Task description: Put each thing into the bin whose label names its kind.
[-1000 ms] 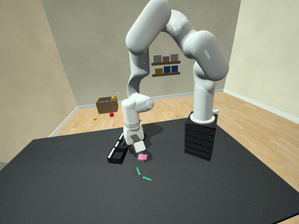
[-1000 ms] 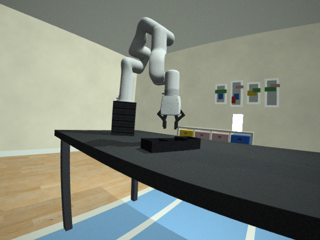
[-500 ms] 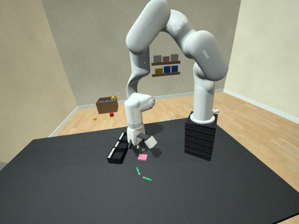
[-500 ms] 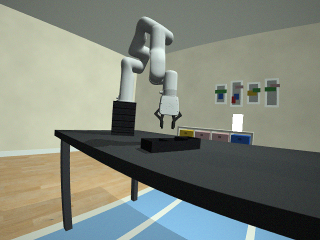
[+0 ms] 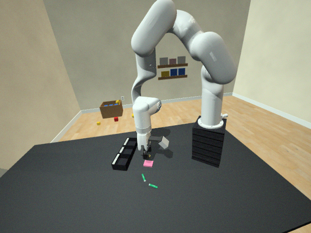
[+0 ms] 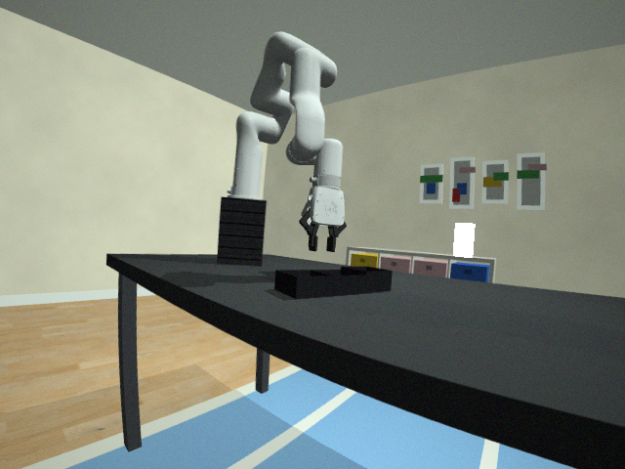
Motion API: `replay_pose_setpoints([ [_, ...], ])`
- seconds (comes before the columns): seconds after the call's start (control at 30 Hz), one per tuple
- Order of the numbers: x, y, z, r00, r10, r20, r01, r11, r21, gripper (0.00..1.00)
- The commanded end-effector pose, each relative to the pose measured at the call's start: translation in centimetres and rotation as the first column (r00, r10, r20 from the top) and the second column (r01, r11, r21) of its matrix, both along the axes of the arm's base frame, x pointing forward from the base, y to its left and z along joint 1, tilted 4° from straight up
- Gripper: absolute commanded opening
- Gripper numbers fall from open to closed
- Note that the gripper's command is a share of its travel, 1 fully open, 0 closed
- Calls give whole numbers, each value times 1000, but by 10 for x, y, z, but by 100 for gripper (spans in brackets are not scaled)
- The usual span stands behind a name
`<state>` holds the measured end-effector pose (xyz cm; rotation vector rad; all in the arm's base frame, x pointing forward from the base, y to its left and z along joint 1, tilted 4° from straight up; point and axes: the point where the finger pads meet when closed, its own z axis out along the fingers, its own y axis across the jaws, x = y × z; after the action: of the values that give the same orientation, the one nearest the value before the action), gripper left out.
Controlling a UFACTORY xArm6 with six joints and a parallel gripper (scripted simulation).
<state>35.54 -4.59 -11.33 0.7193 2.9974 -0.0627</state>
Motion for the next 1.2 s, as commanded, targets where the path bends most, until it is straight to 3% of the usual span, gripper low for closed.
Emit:
replay_pose_setpoints([
  [0.0, 1, 0, 1, 1000, 20, 3, -20, 1000, -1, 56],
  [0.93, 1, 0, 1, 1000, 20, 4, -20, 1000, -1, 56],
  [1.17, 3, -2, -27, 1000, 20, 3, -20, 1000, -1, 56],
])
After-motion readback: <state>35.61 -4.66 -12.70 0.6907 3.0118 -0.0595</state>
